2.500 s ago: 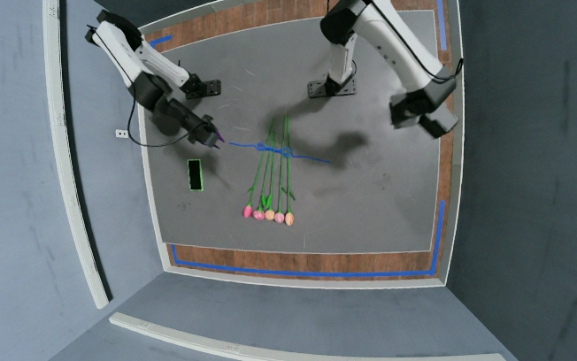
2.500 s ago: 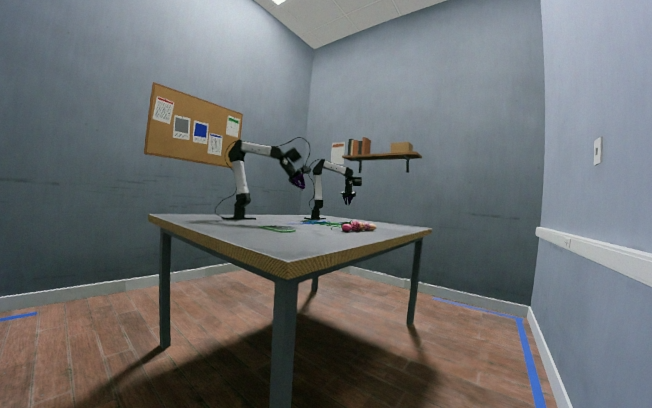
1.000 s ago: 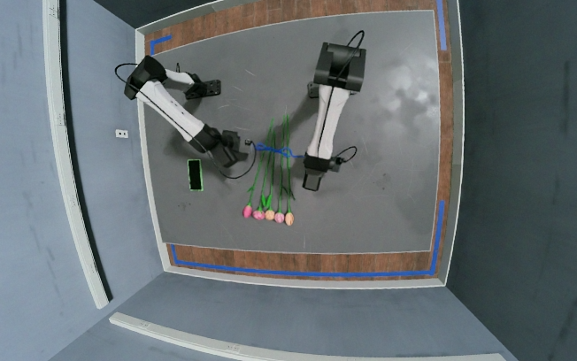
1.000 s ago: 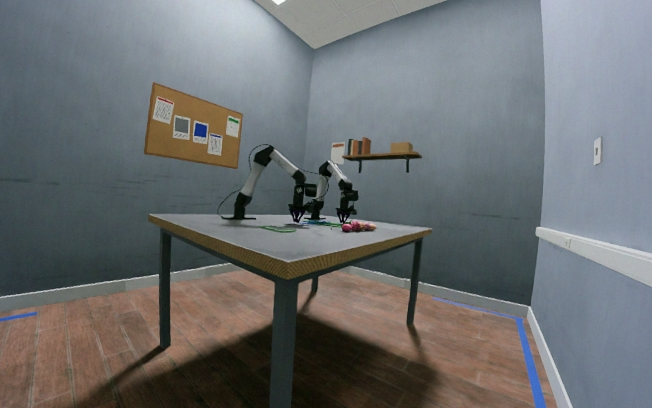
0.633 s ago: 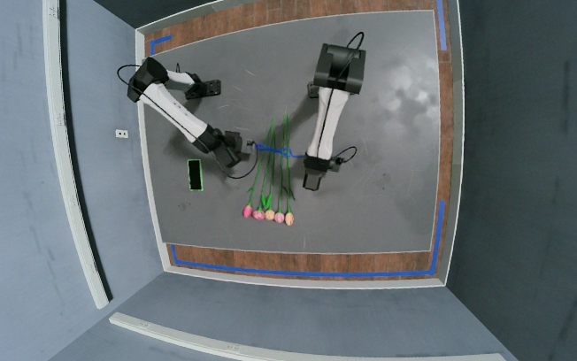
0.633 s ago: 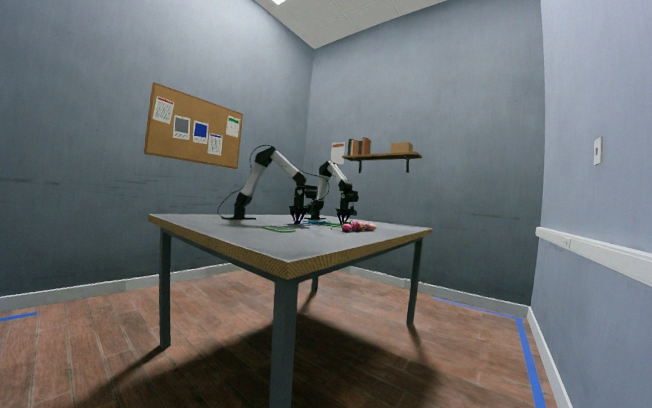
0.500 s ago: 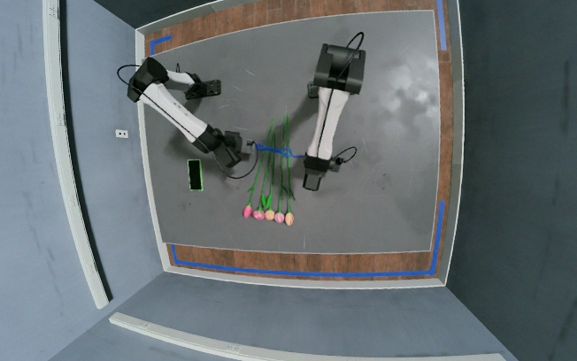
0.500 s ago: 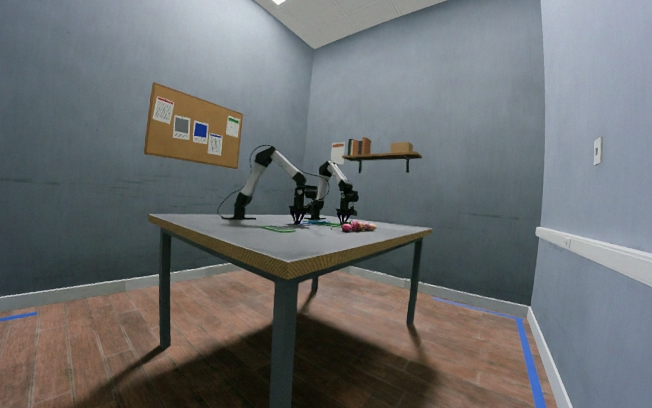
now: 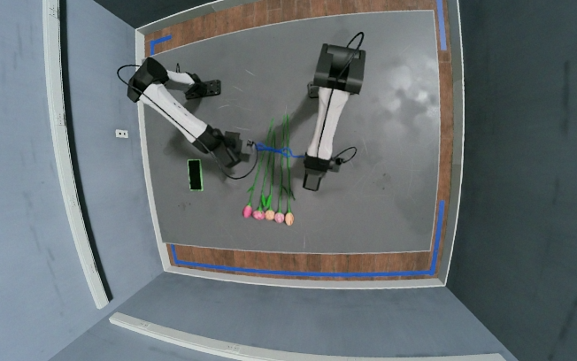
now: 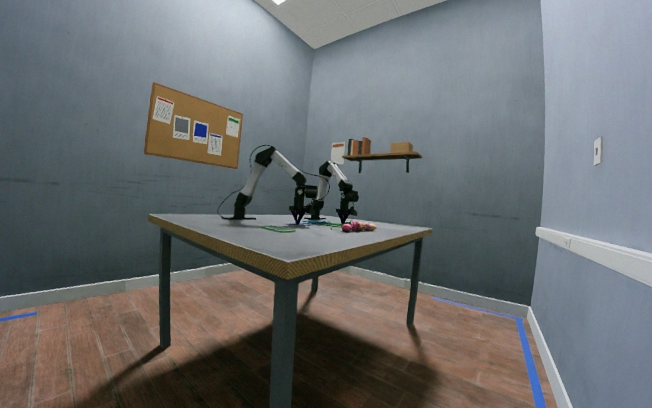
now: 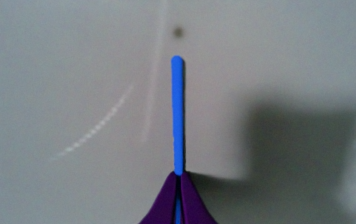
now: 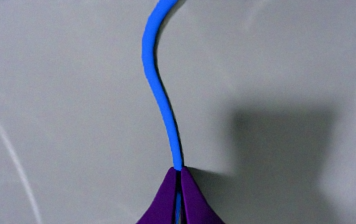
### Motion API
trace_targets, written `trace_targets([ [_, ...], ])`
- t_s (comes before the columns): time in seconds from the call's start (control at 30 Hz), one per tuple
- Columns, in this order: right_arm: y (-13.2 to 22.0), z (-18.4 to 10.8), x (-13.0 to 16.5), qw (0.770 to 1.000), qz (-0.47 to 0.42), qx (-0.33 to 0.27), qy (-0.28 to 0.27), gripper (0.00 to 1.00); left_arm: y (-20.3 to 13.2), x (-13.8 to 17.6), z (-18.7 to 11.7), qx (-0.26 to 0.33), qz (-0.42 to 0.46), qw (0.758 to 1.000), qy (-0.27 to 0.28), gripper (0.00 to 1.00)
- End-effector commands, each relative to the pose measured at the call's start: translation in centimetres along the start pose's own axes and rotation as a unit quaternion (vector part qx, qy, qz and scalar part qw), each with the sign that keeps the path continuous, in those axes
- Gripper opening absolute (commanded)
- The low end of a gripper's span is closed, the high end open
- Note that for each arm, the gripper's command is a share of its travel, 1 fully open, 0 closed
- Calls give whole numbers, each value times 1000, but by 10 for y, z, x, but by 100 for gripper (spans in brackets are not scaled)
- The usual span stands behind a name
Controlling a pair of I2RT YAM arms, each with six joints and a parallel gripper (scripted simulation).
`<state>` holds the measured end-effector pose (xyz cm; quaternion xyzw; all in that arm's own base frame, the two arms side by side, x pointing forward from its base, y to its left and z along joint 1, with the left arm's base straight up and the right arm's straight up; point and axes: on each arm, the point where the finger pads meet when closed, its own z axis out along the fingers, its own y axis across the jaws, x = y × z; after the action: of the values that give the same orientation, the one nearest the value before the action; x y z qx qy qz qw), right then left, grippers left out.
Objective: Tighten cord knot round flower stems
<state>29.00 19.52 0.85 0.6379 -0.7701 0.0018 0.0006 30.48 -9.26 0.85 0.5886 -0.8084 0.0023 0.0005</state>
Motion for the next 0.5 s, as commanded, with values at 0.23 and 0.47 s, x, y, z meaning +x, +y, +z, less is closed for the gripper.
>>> trace_targets([
  [0.23, 0, 0, -3, 1000, -6, 3, -5, 0, -4, -2, 0, 5, 0, 1000, -3, 0],
  [0.47, -2, -33, -4, 1000, -7, 9, -11, 0, -6, -1, -32, 14, -1, 1000, -3, 0],
])
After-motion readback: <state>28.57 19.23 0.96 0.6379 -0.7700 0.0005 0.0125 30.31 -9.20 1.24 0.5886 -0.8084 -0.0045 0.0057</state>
